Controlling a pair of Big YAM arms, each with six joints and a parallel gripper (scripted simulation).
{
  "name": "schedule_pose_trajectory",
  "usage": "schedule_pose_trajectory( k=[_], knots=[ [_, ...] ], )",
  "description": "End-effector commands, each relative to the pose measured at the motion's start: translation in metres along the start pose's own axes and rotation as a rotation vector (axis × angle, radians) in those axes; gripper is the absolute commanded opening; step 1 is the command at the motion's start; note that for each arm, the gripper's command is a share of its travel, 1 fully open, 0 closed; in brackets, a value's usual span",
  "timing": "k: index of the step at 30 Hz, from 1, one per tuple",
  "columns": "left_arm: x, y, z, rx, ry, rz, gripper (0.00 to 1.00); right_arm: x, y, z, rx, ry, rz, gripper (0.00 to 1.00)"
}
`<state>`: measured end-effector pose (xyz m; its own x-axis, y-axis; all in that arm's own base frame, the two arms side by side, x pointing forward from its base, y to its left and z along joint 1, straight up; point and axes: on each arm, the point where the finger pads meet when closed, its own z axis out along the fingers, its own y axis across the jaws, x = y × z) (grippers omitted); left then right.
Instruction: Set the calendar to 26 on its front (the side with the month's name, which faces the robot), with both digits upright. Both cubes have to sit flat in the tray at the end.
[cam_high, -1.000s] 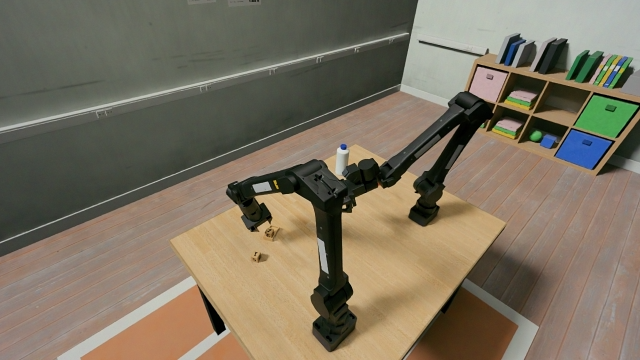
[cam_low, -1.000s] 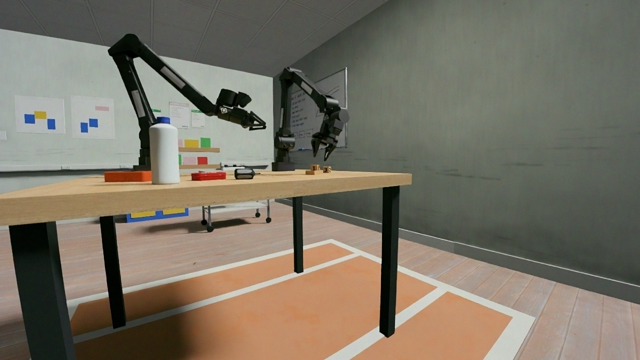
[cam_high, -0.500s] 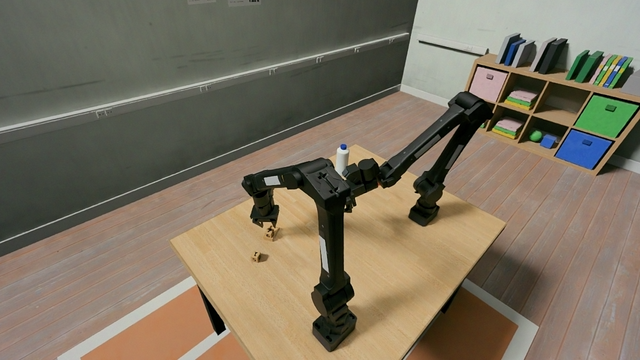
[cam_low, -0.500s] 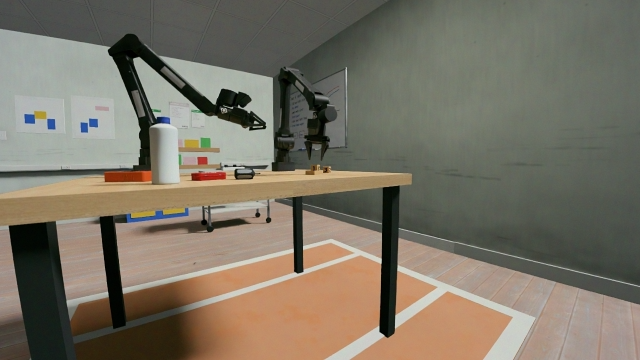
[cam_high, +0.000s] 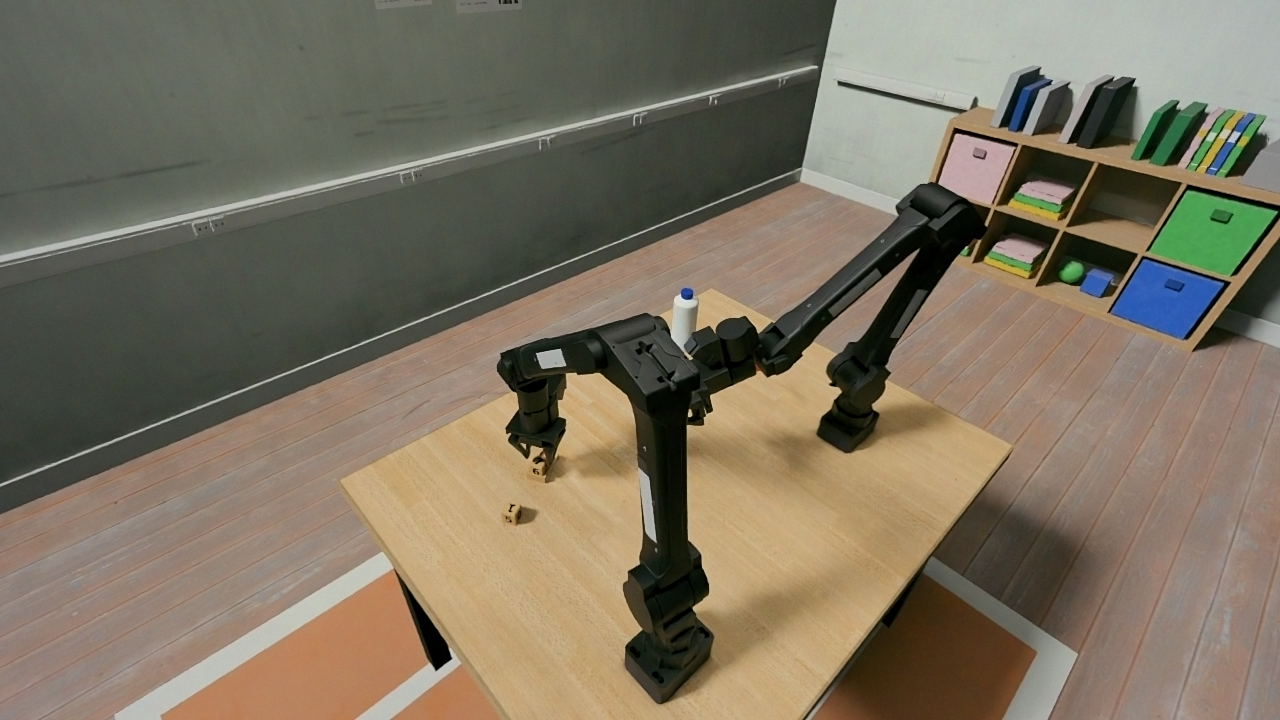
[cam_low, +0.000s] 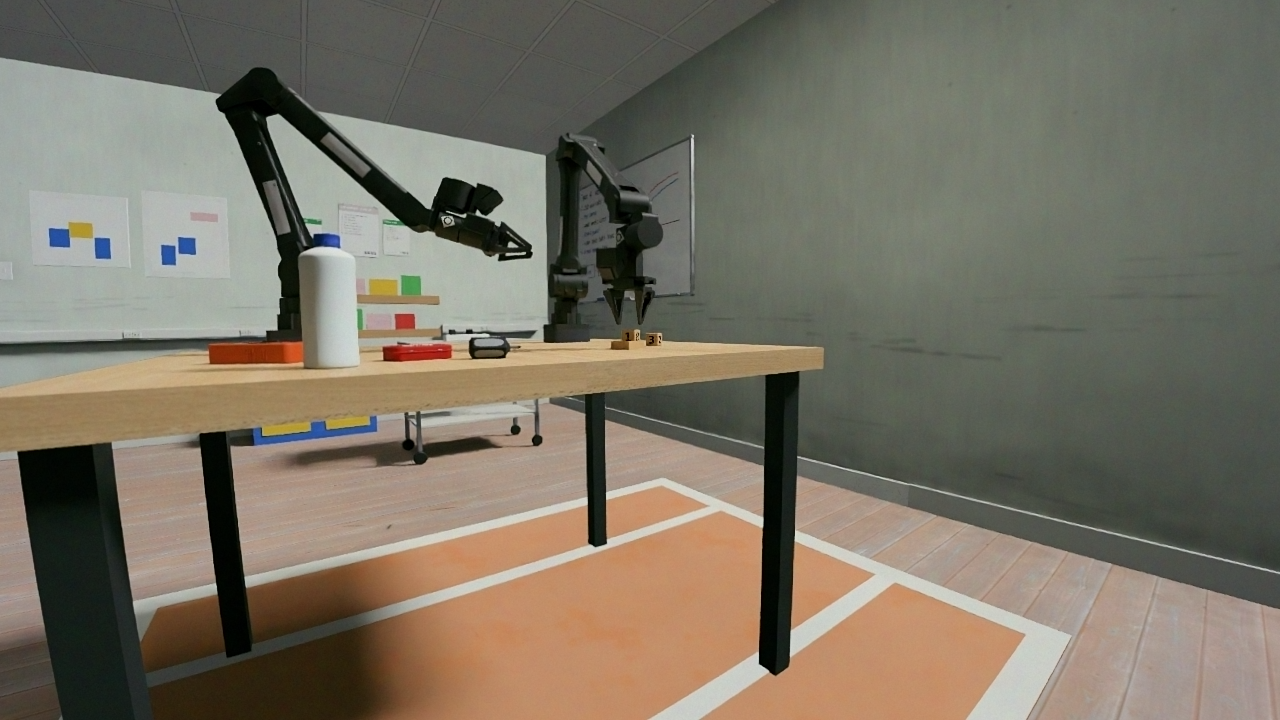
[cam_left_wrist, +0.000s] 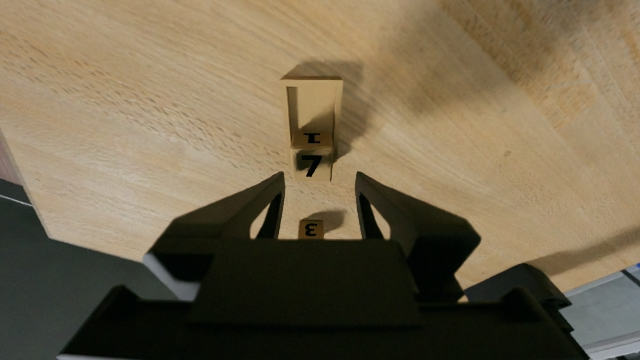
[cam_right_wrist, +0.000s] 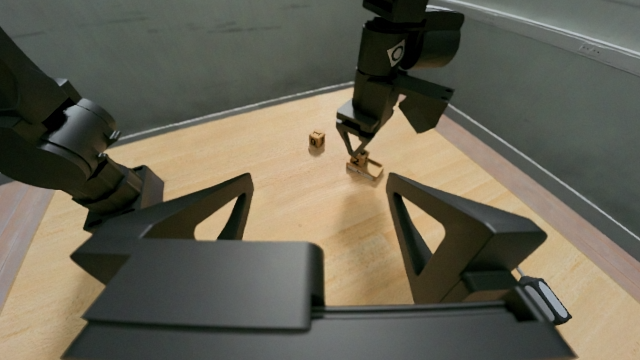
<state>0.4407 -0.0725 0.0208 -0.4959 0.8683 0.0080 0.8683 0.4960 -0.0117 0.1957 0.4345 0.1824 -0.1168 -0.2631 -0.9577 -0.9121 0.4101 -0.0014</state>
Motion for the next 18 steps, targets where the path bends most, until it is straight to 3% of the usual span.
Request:
schedule_pose_trajectory(
  k=[1, 13, 18],
  knots=[
    [-0.005, 0.007, -0.009, -0.019, -0.012, 0.010, 0.53, -0.010, -0.001, 0.002, 0.002, -0.019, 0.002, 1.00],
    [-0.017, 0.022, 0.005, -0.031, -0.022, 0.010, 0.53, -0.010, -0.001, 0.002, 0.002, -0.019, 0.002, 1.00],
    [-0.010, 0.014, 0.017, -0.013, -0.008, 0.010, 0.53, -0.010, -0.001, 0.002, 0.002, -0.019, 0.002, 1.00]
  ],
)
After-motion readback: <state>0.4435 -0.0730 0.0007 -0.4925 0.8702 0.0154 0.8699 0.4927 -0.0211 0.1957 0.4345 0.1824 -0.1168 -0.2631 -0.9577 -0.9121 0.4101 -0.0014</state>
